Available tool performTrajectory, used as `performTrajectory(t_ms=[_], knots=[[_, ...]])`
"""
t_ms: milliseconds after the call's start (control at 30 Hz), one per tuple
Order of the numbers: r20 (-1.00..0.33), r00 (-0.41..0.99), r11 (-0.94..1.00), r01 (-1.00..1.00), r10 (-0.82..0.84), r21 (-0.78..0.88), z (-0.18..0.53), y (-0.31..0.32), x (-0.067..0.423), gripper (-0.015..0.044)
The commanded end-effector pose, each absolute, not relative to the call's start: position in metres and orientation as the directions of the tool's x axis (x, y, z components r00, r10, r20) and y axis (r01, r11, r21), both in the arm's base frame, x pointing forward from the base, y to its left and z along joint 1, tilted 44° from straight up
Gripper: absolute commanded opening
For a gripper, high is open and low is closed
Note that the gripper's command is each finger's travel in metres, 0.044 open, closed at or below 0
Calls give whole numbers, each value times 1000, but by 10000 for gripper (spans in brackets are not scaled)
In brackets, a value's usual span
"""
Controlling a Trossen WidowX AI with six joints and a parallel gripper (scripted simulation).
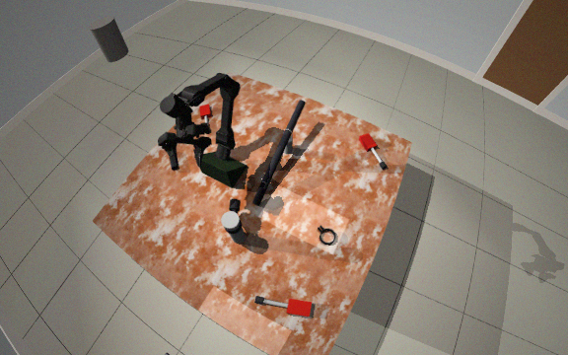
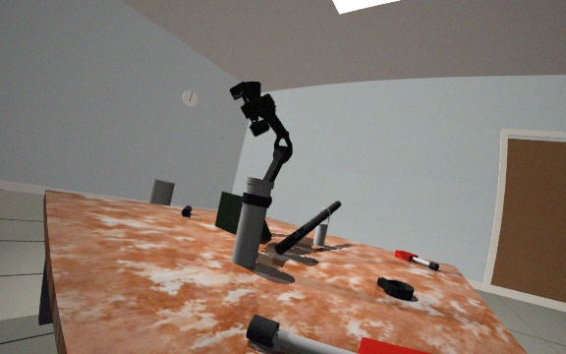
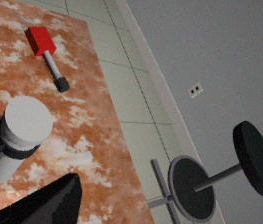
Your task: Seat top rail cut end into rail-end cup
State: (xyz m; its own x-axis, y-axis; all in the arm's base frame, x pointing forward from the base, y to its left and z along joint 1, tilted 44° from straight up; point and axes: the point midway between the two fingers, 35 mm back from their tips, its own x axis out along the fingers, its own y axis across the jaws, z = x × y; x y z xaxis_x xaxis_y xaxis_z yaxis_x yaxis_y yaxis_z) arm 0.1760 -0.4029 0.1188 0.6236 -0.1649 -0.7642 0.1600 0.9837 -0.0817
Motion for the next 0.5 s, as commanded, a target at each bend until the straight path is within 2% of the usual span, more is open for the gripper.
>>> performTrajectory(t_ms=[0,233,467], knots=[[-773,633,987,92,44,131,116,-339,218,440],[-747,561,898,14,356,439,122,-235,260,440],[-683,415,743,23,601,668,136,-138,272,440]])
